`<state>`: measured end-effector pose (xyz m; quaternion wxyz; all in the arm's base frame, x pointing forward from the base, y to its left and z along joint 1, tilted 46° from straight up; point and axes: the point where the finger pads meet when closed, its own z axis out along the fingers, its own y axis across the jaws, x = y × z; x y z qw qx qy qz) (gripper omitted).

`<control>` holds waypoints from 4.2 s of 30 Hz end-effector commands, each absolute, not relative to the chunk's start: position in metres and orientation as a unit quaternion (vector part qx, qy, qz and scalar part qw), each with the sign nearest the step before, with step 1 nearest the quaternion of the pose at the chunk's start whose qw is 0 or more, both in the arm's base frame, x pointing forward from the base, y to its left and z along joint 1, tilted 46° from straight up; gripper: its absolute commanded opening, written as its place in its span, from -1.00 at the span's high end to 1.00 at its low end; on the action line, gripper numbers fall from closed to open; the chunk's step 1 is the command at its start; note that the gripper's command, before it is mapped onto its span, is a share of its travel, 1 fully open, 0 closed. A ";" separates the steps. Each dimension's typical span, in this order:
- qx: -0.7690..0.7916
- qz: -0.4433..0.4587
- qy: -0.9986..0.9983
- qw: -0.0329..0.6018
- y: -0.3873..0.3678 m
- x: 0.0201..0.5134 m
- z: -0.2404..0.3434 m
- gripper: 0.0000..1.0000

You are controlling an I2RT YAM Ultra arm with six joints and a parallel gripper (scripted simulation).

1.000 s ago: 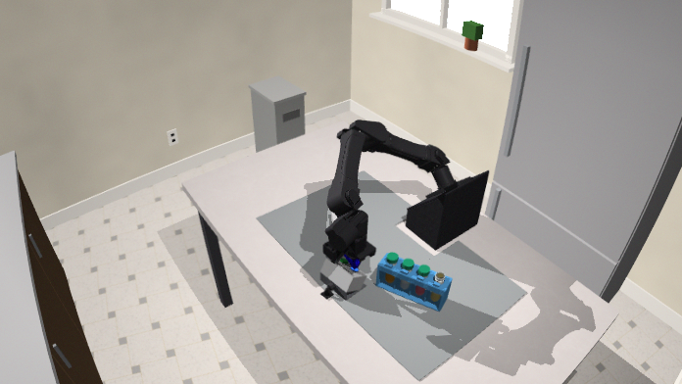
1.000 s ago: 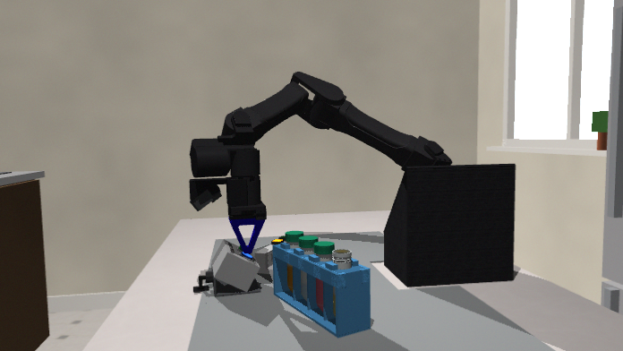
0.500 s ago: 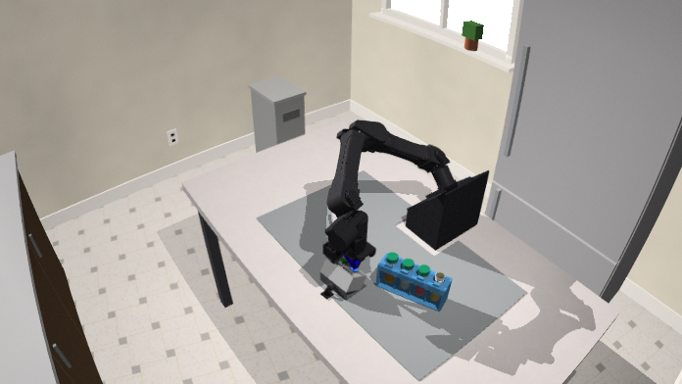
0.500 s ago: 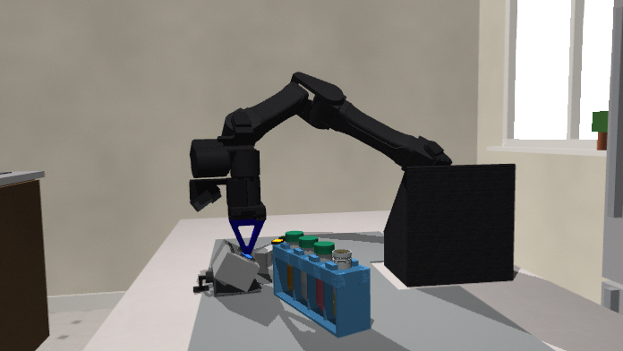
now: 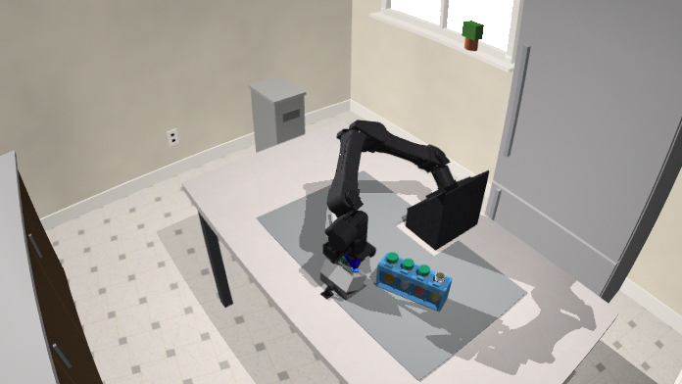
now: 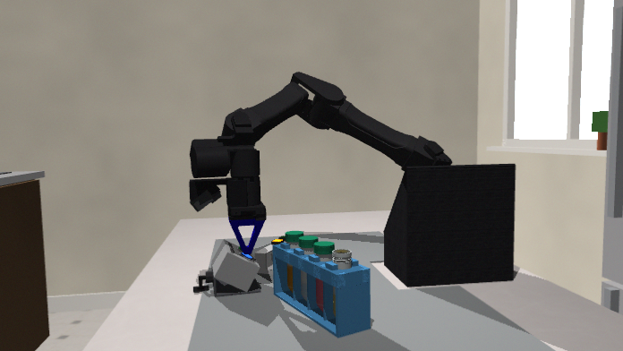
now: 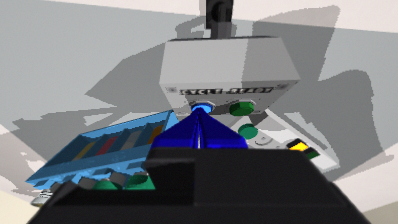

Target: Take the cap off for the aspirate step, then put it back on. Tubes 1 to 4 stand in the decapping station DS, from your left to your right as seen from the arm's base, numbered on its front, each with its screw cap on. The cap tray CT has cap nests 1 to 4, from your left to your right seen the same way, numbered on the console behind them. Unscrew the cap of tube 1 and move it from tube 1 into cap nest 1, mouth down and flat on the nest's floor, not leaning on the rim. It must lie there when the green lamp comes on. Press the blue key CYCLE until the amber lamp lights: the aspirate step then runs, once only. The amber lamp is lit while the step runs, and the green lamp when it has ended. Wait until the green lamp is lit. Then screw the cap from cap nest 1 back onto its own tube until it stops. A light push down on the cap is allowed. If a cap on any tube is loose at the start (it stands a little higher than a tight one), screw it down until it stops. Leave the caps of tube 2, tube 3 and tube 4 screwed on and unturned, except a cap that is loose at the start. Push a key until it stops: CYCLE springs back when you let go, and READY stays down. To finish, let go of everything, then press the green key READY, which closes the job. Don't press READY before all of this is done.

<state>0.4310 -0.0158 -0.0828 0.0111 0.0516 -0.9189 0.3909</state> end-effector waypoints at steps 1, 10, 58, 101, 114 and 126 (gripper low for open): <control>0.053 0.390 -0.919 0.006 -0.013 0.433 -0.081 1.00; 0.053 0.390 -0.919 0.006 -0.013 0.433 -0.081 1.00; 0.053 0.390 -0.919 0.006 -0.014 0.433 -0.082 1.00; -0.217 0.376 -0.895 -0.107 -0.043 0.410 -0.011 -1.00; -0.217 0.376 -0.894 -0.107 -0.124 0.379 0.055 -1.00; -0.218 0.377 -0.894 -0.107 -0.142 0.373 0.069 -1.00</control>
